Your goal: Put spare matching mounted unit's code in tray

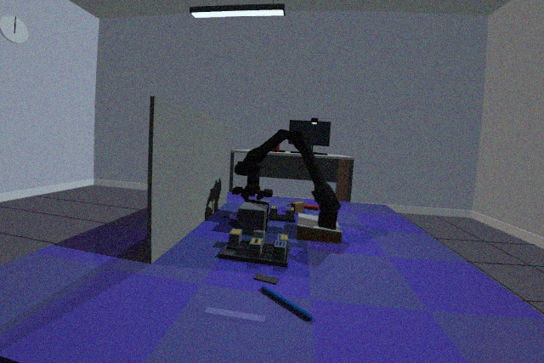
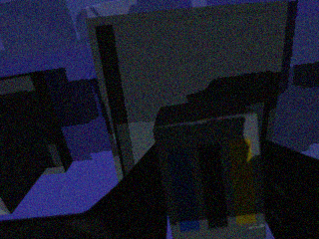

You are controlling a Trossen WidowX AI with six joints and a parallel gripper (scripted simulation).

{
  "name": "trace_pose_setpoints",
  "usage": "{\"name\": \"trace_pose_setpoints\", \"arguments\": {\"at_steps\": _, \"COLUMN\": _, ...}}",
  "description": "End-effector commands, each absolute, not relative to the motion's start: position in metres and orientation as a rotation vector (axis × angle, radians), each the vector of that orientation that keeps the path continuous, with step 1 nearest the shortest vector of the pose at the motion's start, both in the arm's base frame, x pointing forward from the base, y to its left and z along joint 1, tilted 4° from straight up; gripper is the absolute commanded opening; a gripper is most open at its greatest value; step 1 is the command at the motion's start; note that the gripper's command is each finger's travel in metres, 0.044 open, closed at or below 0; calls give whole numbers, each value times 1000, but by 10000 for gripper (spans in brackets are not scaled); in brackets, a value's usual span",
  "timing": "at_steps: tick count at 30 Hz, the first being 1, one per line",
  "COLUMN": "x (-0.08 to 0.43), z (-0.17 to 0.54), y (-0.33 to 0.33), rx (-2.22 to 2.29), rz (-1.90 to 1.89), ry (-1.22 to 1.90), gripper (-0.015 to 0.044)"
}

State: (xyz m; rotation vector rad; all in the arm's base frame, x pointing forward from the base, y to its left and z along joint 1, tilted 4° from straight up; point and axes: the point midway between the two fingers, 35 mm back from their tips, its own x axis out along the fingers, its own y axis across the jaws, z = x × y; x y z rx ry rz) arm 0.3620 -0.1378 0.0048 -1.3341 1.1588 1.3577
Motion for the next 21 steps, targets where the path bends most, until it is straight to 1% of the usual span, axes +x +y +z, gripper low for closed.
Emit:
{"name": "trace_pose_setpoints", "arguments": {"at_steps": 1, "x": 360, "z": 1, "y": -138, "rx": -1339, "rz": 1363, "ry": 1159, "gripper": 0}}
{"name": "trace_pose_setpoints", "arguments": {"at_steps": 4, "x": 360, "z": -1, "y": -138, "rx": -1339, "rz": 1363, "ry": 1159, "gripper": 0}}
{"name": "trace_pose_setpoints", "arguments": {"at_steps": 21, "x": 361, "z": 2, "y": -138, "rx": -1334, "rz": 1358, "ry": 1159, "gripper": 440}}
